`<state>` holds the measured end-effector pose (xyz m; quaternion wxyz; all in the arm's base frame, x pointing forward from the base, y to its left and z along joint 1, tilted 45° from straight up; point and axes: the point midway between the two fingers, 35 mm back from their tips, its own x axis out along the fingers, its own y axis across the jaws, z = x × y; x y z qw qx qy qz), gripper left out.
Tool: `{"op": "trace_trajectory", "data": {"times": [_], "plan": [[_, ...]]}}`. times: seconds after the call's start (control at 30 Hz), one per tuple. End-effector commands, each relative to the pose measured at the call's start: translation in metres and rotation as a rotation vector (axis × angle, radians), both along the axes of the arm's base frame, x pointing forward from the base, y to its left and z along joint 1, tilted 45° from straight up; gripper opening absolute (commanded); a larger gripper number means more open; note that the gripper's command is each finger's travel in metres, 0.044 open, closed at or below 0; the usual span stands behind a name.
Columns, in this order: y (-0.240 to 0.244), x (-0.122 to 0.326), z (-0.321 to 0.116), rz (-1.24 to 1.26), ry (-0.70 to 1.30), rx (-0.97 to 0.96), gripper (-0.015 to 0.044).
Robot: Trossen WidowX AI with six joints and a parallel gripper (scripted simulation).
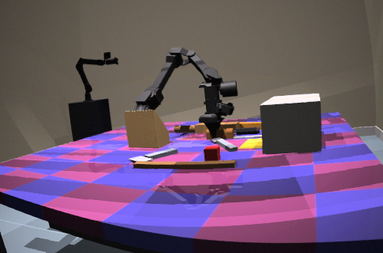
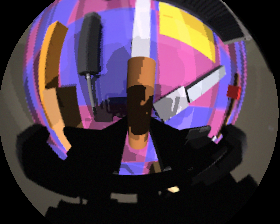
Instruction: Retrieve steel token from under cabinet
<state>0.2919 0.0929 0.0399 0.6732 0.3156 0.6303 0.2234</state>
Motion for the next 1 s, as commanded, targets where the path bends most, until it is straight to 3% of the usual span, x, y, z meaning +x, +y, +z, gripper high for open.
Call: {"op": "trace_trajectory", "data": {"times": [0.0, 0.97], "plan": [[0.001, -0.007, -0.001, -0.002, 0.007, 0.0, 0.0], [0.008, -0.041, 0.001, -0.002, 0.01, 0.0, 0.0]]}}
